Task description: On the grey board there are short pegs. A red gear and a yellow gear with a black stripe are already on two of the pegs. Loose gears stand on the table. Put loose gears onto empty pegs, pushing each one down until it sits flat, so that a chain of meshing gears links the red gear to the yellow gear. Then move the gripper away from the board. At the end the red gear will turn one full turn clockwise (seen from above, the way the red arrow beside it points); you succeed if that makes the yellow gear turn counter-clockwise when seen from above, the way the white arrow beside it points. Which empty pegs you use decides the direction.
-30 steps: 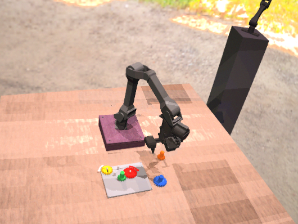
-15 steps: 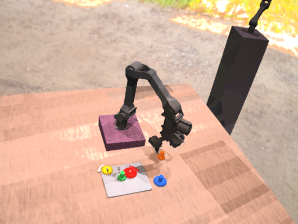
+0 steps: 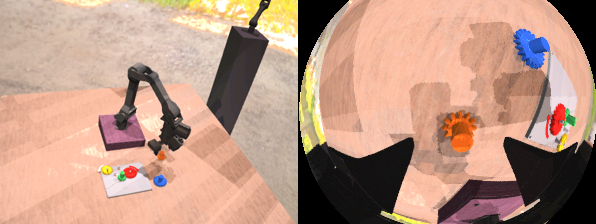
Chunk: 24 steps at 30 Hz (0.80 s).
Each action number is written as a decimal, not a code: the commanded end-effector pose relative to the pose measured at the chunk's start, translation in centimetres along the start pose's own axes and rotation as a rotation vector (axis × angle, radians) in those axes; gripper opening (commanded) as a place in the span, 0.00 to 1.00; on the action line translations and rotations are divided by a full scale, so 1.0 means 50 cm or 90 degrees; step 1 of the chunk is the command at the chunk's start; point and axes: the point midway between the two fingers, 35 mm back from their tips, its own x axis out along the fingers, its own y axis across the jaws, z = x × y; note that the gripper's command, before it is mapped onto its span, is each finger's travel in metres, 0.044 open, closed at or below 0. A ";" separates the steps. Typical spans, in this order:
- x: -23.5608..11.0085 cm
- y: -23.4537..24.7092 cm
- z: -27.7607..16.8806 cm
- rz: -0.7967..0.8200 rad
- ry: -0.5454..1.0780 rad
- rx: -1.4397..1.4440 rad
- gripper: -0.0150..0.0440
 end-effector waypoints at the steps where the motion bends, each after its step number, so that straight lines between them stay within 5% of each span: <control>1: 0.015 -0.002 -0.001 -0.004 0.002 -0.002 1.00; 9: 0.026 -0.003 -0.002 -0.004 0.002 -0.002 1.00; 24: 0.026 -0.003 -0.002 -0.004 0.002 -0.002 0.37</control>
